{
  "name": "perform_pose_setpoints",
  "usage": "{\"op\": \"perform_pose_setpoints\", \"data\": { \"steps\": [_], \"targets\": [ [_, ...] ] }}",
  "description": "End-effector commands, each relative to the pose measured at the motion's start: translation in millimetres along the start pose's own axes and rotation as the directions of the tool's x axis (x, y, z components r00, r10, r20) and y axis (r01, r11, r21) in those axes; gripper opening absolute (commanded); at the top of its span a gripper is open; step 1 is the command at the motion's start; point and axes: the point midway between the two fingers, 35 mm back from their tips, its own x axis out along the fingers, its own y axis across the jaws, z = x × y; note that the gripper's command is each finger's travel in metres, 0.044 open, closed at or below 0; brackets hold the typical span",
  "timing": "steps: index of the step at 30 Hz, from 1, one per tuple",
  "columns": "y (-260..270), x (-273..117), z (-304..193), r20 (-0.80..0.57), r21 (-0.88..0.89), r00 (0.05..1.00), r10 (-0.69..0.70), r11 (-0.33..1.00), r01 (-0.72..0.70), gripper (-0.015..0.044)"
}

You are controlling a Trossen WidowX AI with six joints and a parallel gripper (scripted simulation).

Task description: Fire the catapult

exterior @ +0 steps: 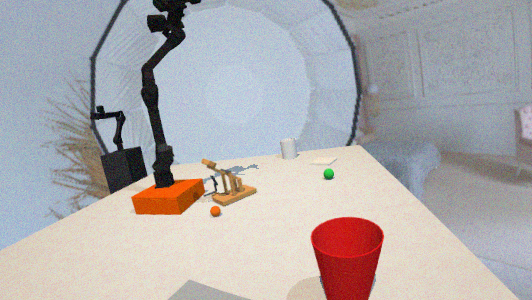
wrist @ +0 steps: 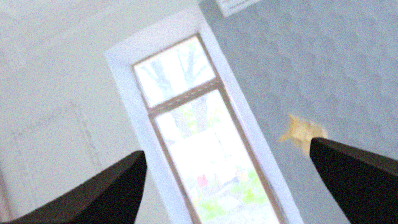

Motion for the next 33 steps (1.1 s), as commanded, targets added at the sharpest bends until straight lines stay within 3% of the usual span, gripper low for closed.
{"op": "perform_pose_setpoints", "data": {
  "steps": [1,20,33],
  "targets": [
    [0.4,0.0,-0.1,0.001,-0.002,1.000,0.001,1.000,-0.001,0.0426],
    [60.0,7.6,-40.0,0.101,-0.396,0.983,0.155,0.912,-0.103,0.0440],
    [104.3,12.2,-110.7,0.013,-0.658,0.947,0.320,0.716,-0.233,0.0440]
  ]
}}
